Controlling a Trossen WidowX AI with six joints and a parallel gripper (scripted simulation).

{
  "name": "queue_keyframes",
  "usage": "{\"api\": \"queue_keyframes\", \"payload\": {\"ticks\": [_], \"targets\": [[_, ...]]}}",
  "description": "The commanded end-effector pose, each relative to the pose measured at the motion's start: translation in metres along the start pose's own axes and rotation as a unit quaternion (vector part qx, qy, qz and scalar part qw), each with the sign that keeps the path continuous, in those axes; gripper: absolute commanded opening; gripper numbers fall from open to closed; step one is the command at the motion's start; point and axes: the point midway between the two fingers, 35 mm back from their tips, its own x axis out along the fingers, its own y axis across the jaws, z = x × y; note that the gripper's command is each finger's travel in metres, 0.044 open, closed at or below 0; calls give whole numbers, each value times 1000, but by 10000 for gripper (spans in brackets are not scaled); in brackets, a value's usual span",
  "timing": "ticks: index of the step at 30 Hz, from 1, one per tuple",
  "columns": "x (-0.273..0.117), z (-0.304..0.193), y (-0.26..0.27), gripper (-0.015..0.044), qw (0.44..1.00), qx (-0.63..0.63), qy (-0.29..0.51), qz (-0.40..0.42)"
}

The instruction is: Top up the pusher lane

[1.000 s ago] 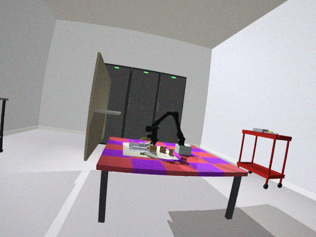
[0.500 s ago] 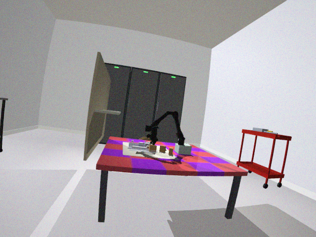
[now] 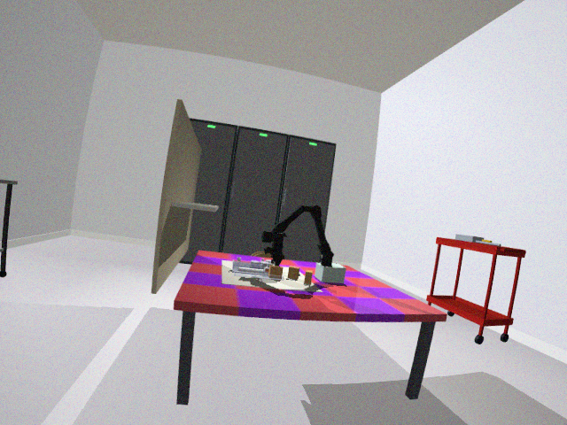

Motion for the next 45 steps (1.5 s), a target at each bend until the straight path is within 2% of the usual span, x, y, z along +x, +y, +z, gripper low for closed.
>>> {"api": "queue_keyframes", "payload": {"ticks": [1,45], "targets": [[0,8,0,0,1000,-1,-15,-1],[15,5,-1,0,1000,-1,-15,-1]]}}
